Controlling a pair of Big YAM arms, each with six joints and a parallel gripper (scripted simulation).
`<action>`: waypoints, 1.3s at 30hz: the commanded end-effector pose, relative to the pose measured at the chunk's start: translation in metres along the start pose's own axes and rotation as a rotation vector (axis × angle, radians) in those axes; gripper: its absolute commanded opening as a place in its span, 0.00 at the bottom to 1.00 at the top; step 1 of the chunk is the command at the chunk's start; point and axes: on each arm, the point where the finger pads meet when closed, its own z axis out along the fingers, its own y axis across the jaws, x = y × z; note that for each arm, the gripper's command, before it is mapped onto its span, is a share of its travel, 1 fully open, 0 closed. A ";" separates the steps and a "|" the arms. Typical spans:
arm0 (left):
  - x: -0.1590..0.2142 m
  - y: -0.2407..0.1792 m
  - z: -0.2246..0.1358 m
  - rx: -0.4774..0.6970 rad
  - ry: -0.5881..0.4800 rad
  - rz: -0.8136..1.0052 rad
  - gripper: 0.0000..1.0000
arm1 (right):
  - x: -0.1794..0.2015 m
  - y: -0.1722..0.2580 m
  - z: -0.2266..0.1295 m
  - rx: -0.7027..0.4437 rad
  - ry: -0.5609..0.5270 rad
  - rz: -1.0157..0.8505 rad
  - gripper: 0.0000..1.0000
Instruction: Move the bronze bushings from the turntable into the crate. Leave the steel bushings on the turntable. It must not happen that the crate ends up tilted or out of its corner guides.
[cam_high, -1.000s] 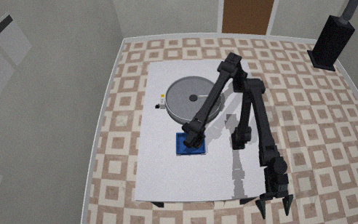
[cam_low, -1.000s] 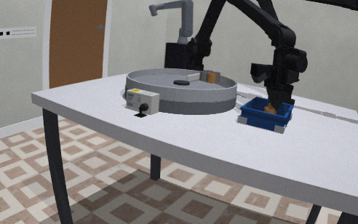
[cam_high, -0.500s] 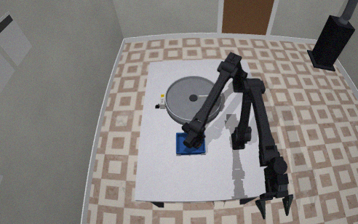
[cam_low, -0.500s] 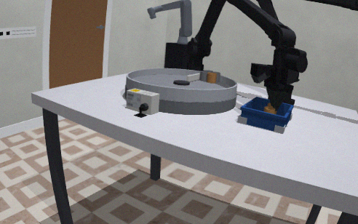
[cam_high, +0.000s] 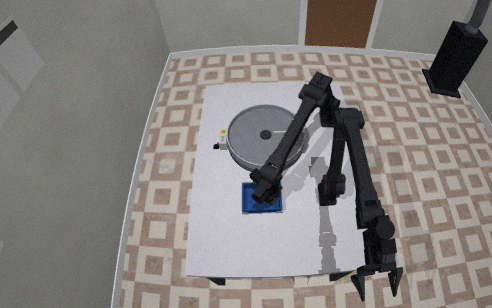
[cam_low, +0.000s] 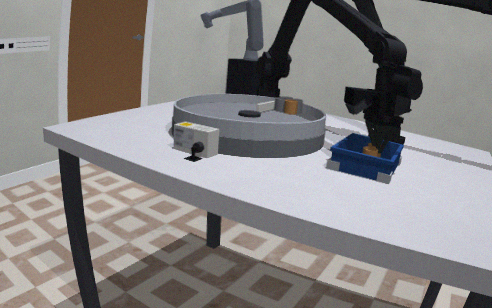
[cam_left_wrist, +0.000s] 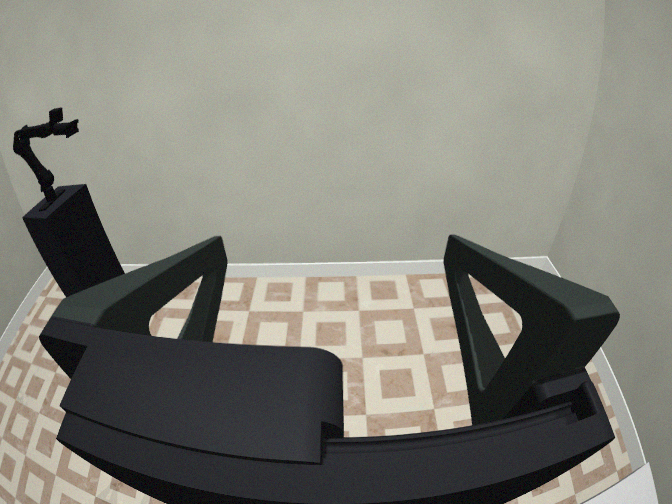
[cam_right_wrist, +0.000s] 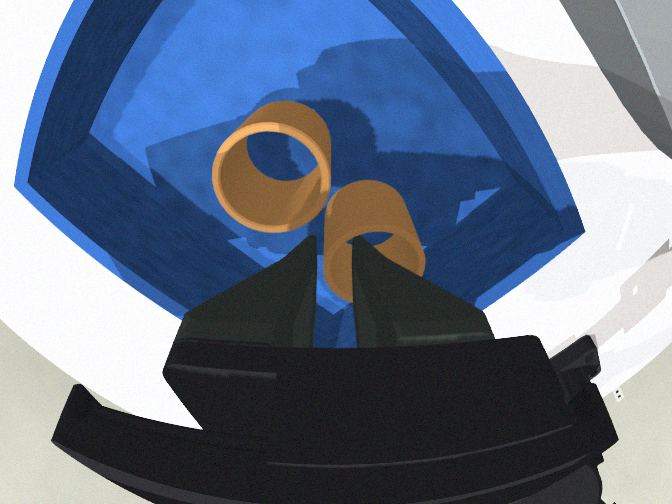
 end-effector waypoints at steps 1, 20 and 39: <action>-0.014 0.003 -0.006 -0.005 -0.042 -0.016 1.00 | 0.003 0.005 0.001 -0.015 0.001 -0.007 0.16; -0.014 0.003 -0.006 -0.005 -0.042 -0.016 1.00 | 0.003 0.005 0.001 -0.015 0.001 -0.007 0.16; -0.014 0.003 -0.006 -0.005 -0.042 -0.016 1.00 | 0.006 0.022 -0.083 -0.087 0.013 -0.007 0.16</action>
